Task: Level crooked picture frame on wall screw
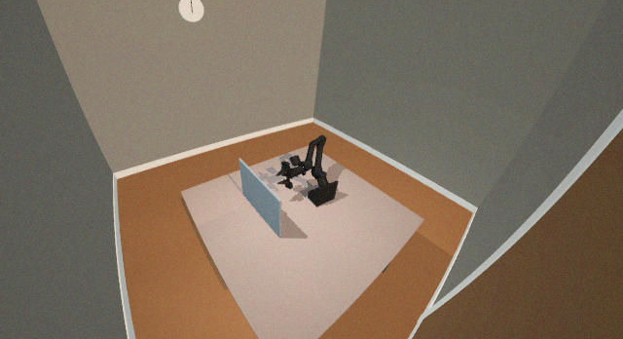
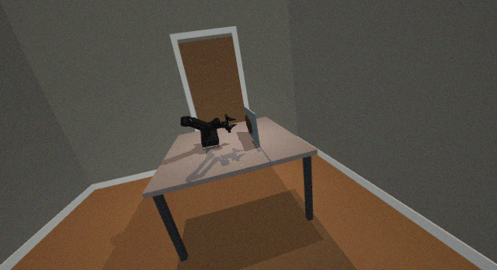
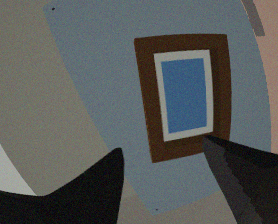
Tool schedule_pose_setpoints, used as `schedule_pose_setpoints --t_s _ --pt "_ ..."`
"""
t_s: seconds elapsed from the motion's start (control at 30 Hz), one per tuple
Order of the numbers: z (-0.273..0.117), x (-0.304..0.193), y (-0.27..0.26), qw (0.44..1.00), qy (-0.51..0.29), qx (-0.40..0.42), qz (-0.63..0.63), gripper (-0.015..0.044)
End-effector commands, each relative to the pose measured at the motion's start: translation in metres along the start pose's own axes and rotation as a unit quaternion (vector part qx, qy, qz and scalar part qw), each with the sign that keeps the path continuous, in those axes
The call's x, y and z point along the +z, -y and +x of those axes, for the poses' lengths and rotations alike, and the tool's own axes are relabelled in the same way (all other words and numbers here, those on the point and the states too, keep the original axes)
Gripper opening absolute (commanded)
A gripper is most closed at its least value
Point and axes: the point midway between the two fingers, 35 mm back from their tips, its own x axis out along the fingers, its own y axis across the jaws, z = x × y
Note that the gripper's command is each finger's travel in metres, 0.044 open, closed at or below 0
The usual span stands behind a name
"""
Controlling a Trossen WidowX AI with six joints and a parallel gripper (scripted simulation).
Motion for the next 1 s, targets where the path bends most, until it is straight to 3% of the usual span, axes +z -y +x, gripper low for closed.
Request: schedule_pose_setpoints --t_s 0.0,0.23,0.6,0.97 --pt "0.002 0.000 0.003 1.000 -0.002 0.002 -0.003 0.0260" --pt "0.008 0.001 0.001 1.000 -0.001 0.002 -0.003 0.0260" --pt "0.080 0.000 0.001 1.000 -0.001 0.004 -0.003 0.0260" --pt "0.081 0.000 0.002 1.000 -0.001 0.004 -0.003 0.0260"
